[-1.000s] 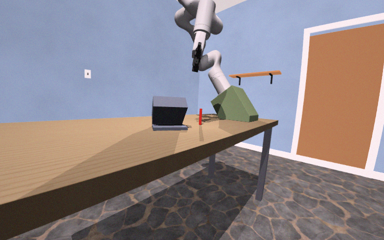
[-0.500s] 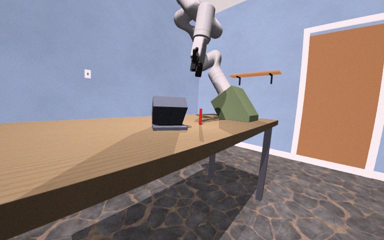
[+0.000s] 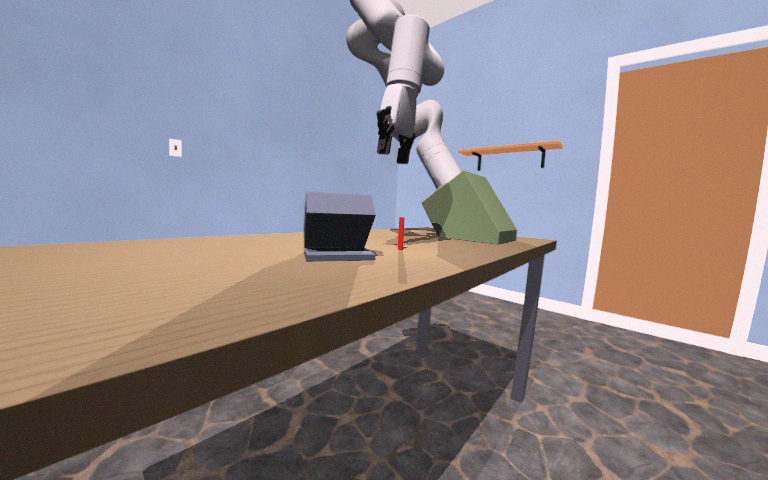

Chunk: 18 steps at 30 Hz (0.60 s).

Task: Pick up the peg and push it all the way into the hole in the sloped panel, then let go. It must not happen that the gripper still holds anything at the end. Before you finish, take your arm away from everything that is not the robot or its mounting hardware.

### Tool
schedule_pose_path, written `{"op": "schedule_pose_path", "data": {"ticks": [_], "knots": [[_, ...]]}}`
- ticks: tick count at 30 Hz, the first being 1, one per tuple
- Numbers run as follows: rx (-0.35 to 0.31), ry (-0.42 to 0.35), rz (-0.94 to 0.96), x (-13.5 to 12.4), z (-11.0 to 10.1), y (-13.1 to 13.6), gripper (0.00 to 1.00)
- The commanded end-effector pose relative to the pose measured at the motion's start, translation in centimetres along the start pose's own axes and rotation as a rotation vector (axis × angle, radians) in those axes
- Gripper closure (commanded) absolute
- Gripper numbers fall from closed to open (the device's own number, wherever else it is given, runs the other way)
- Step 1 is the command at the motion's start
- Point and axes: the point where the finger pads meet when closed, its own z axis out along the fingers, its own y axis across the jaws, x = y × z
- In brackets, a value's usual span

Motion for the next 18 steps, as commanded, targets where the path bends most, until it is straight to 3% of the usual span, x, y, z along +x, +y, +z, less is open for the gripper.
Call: {"op": "schedule_pose_path", "data": {"ticks": [1, 18], "knots": [[0.005, 0.006, 0.103, 0.2, 0.8, -0.1, 0.00], [0.030, 0.018, 0.434, 1.0, 3.6, -0.7, 0.00]]}}
